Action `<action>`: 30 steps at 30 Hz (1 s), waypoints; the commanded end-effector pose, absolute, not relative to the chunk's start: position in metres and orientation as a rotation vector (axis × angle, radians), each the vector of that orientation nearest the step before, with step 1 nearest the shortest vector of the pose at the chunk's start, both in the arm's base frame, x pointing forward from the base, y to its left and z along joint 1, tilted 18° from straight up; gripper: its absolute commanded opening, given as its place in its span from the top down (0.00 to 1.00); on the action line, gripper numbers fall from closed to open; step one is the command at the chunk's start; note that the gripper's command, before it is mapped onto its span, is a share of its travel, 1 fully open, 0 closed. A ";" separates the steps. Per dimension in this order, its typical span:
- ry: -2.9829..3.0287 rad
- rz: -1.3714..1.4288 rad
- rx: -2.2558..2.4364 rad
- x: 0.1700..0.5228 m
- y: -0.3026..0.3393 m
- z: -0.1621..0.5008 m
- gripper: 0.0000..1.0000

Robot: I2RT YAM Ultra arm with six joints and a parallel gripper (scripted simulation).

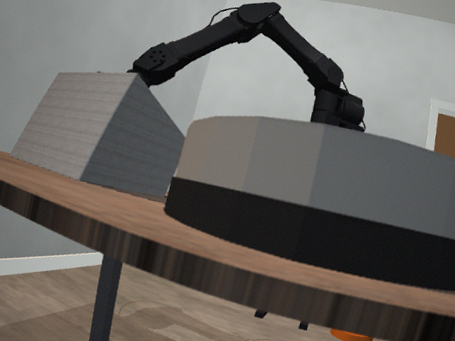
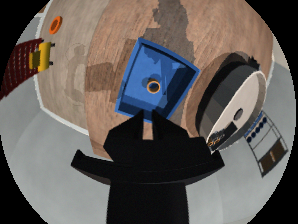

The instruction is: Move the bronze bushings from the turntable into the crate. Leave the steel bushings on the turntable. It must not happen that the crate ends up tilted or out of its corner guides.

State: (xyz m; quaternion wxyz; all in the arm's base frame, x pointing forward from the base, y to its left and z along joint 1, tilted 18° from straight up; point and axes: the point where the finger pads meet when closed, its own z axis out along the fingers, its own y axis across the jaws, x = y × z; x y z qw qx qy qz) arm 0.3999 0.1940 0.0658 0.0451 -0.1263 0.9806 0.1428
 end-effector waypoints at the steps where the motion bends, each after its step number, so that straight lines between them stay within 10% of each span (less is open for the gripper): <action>1: 2.925 0.456 -0.373 0.412 0.190 0.095 0.86; 30: 2.958 0.463 -0.296 0.400 0.160 0.074 0.87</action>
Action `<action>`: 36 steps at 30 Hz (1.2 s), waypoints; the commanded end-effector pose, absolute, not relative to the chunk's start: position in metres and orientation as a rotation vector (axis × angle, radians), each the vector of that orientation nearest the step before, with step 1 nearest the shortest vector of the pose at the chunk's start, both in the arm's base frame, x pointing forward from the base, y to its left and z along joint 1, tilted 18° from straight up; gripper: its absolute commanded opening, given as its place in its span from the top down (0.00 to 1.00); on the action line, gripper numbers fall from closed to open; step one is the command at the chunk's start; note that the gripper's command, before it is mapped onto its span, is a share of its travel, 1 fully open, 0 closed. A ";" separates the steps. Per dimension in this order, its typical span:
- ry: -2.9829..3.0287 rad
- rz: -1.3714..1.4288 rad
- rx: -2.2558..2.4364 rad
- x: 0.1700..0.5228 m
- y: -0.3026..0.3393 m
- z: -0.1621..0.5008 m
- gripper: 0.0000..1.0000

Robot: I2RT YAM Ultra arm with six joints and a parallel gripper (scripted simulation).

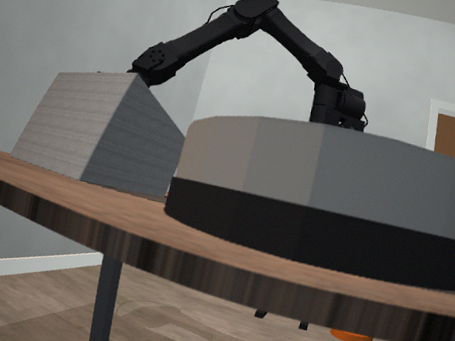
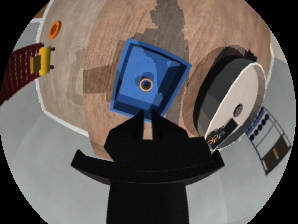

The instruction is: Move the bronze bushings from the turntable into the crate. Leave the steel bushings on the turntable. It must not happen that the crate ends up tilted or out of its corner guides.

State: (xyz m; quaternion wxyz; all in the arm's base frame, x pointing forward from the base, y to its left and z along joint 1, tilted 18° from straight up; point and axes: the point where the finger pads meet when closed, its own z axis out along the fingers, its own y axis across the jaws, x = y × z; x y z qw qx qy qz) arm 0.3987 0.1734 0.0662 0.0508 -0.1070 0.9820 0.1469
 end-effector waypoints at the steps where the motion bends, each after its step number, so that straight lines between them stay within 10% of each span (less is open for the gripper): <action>1: 2.960 0.464 -0.283 0.399 0.156 0.072 0.87; 36: 3.036 0.471 0.441 0.336 -0.119 -0.029 0.87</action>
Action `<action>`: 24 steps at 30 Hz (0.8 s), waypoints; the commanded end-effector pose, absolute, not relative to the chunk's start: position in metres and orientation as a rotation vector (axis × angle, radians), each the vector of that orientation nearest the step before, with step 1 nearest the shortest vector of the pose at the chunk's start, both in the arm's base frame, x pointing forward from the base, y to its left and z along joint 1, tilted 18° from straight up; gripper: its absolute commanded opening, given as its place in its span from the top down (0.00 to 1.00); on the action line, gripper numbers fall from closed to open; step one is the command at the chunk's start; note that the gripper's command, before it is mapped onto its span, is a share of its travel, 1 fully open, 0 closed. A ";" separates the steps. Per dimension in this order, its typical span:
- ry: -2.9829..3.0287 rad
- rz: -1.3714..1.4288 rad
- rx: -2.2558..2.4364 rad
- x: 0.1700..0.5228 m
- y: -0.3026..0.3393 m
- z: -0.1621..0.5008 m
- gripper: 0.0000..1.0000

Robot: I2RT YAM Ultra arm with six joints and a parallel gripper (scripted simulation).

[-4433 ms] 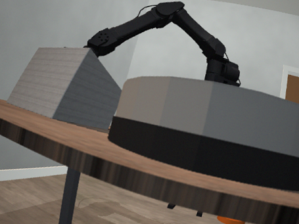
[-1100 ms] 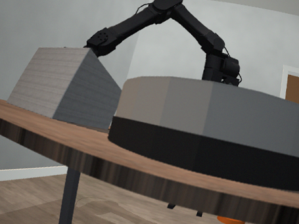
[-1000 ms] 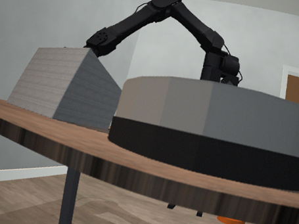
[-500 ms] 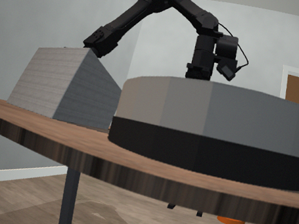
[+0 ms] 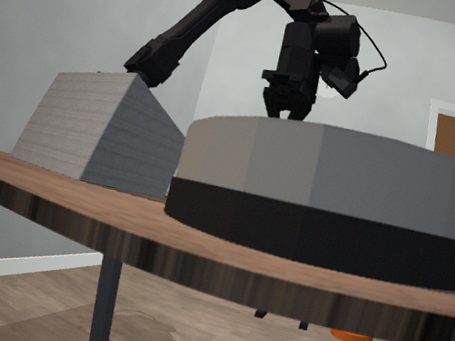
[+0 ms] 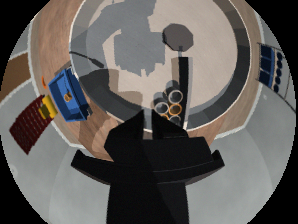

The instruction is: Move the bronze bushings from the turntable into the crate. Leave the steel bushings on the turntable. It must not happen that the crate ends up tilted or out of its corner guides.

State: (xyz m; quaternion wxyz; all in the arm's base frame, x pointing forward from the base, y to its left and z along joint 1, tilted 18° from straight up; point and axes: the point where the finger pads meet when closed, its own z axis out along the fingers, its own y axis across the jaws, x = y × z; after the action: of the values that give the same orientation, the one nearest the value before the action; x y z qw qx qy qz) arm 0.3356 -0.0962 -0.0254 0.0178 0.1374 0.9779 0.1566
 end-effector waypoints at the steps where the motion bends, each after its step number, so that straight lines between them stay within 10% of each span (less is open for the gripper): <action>1: 3.036 0.472 0.455 0.335 -0.124 -0.031 0.87; 24: 3.027 0.482 0.522 0.329 -0.146 -0.039 0.87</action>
State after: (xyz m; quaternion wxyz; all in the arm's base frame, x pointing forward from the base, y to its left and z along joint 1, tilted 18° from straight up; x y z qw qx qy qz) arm 0.3274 -0.1384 -0.0387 0.0161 0.1638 0.9739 0.1562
